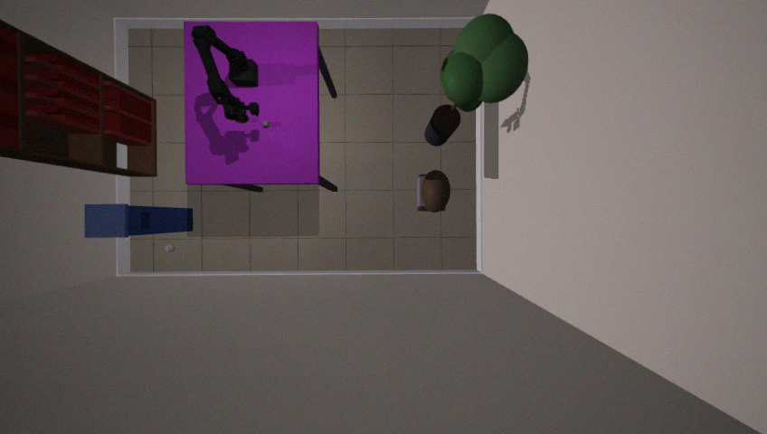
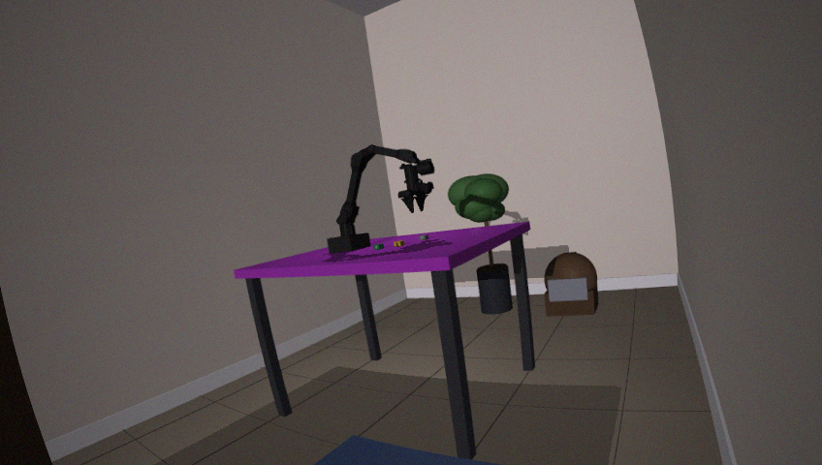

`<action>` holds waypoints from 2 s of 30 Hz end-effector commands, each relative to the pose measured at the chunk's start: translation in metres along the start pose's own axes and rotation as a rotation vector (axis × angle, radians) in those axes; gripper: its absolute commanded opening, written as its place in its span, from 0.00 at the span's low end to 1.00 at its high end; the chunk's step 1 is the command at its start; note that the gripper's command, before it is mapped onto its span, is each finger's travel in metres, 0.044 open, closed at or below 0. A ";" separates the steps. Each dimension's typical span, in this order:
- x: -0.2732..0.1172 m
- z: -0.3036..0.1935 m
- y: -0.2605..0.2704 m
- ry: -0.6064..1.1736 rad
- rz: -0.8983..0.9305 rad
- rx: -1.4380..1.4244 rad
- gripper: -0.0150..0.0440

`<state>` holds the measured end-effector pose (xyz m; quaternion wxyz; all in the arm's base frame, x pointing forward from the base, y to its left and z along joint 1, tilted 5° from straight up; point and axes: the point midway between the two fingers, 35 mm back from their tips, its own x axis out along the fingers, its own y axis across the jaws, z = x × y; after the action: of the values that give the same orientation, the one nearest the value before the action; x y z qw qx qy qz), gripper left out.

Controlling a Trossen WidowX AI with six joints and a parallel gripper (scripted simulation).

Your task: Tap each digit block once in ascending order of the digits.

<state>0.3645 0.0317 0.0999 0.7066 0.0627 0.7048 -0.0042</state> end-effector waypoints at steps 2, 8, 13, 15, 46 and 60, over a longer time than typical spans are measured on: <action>0.001 0.004 0.018 0.006 0.001 0.019 0.93; 0.001 0.004 0.018 0.006 0.001 0.019 0.93; 0.001 0.004 0.018 0.006 0.001 0.019 0.93; 0.001 0.004 0.018 0.006 0.001 0.019 0.93; 0.001 -0.039 -0.131 0.009 -0.012 0.020 0.93; -0.001 -0.101 -0.166 0.014 -0.015 0.020 0.93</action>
<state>0.2825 -0.1077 0.0860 0.6999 0.0618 0.7115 -0.0087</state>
